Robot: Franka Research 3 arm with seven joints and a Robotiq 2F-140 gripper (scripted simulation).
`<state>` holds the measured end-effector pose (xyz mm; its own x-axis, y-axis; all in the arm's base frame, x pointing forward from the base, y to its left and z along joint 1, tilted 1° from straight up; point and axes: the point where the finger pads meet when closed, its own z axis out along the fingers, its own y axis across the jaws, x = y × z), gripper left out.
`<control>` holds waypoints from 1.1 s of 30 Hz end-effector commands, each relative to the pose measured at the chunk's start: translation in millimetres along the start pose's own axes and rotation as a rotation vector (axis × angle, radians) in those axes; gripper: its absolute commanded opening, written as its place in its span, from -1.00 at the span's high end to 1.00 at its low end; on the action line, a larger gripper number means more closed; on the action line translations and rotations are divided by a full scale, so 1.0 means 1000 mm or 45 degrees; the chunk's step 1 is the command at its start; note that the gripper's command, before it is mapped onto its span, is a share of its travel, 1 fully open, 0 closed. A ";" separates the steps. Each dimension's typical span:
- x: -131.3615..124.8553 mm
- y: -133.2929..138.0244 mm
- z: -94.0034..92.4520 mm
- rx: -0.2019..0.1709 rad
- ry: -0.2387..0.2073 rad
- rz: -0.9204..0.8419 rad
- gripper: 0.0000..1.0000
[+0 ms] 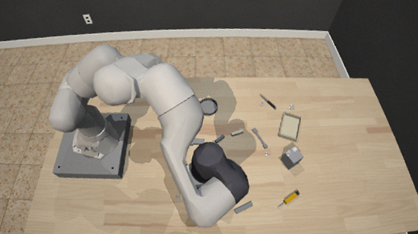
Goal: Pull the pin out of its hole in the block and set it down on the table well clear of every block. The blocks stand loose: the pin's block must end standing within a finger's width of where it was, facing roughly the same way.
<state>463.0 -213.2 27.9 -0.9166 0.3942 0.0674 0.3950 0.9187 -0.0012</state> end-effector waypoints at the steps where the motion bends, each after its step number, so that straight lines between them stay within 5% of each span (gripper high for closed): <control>1: -0.001 0.000 -0.001 0.003 -0.005 -0.014 0.80; 33: 0.005 0.000 -0.001 0.003 -0.005 -0.014 0.80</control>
<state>457.9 -210.8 27.9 -0.9162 0.3948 0.0681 0.3957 0.9184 -0.0006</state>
